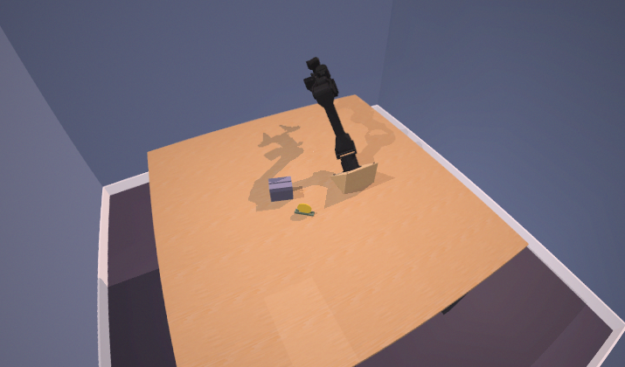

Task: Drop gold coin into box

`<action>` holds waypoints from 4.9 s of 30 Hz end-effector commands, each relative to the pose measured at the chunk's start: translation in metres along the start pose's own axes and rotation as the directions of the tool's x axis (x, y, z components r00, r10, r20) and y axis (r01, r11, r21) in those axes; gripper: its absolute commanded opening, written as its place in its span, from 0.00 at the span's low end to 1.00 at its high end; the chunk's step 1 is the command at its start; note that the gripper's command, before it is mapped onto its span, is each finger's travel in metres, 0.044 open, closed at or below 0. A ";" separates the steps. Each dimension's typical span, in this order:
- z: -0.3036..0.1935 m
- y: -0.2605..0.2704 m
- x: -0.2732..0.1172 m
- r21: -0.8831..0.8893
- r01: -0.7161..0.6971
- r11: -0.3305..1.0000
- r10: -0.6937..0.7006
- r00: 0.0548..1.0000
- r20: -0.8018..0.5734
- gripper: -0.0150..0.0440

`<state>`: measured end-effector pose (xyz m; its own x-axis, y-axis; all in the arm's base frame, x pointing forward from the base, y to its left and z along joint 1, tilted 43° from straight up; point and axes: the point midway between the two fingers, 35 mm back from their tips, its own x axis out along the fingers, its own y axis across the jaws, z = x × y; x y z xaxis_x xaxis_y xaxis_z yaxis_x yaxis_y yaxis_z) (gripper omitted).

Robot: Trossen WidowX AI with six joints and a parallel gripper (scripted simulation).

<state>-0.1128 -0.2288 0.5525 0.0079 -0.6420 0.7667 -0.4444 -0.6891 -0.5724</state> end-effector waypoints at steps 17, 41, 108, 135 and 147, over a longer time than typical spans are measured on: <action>0.126 0.071 0.037 0.779 -0.289 0.556 0.206 0.956 0.208 0.53; 0.410 0.085 -0.039 0.656 -0.599 -0.459 0.379 0.536 0.755 0.53; 0.421 -0.062 -0.623 0.607 -0.710 -0.357 0.915 -0.133 0.382 0.53; 0.436 -0.029 -0.628 0.608 -0.709 -0.357 0.914 -0.133 0.383 0.53; 0.442 -0.011 -0.629 0.608 -0.709 -0.356 0.915 -0.131 0.383 0.53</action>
<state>0.2867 0.0415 -0.0474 -0.0559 -0.6693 -0.7409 0.7018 0.5014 -0.5060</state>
